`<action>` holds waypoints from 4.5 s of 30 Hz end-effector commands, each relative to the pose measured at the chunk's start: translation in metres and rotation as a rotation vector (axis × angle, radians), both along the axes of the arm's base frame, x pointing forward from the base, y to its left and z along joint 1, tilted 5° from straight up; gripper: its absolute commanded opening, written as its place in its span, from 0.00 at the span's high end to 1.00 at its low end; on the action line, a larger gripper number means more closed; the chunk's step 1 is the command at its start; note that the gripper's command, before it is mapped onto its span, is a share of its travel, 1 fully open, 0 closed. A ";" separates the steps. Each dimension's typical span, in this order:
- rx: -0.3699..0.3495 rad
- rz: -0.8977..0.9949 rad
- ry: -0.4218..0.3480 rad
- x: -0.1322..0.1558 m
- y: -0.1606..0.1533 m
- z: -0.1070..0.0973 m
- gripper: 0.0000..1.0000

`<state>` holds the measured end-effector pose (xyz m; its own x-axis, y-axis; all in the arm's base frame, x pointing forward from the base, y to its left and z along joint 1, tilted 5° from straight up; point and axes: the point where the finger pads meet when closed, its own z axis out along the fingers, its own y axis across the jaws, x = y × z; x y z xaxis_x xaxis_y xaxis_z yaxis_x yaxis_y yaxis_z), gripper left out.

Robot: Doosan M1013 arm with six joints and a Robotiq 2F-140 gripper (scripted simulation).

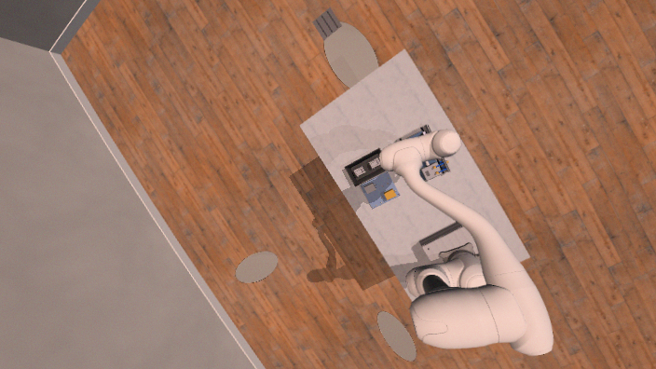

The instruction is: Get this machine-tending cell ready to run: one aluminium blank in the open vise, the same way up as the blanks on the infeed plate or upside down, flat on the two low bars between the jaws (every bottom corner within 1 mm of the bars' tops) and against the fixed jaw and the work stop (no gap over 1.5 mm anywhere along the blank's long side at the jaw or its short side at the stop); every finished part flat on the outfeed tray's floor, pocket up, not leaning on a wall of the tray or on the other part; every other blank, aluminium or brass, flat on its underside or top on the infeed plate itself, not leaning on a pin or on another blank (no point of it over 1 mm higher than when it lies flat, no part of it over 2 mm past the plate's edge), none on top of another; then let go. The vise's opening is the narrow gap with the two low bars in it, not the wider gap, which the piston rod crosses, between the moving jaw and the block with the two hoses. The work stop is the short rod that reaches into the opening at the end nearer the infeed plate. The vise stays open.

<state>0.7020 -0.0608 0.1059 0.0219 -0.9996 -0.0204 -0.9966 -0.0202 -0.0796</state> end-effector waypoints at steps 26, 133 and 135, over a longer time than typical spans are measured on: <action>0.000 0.000 0.000 0.000 0.000 -0.004 1.00; 0.000 0.000 0.000 0.002 0.000 -0.019 1.00; 0.000 0.000 0.000 0.002 0.000 -0.019 1.00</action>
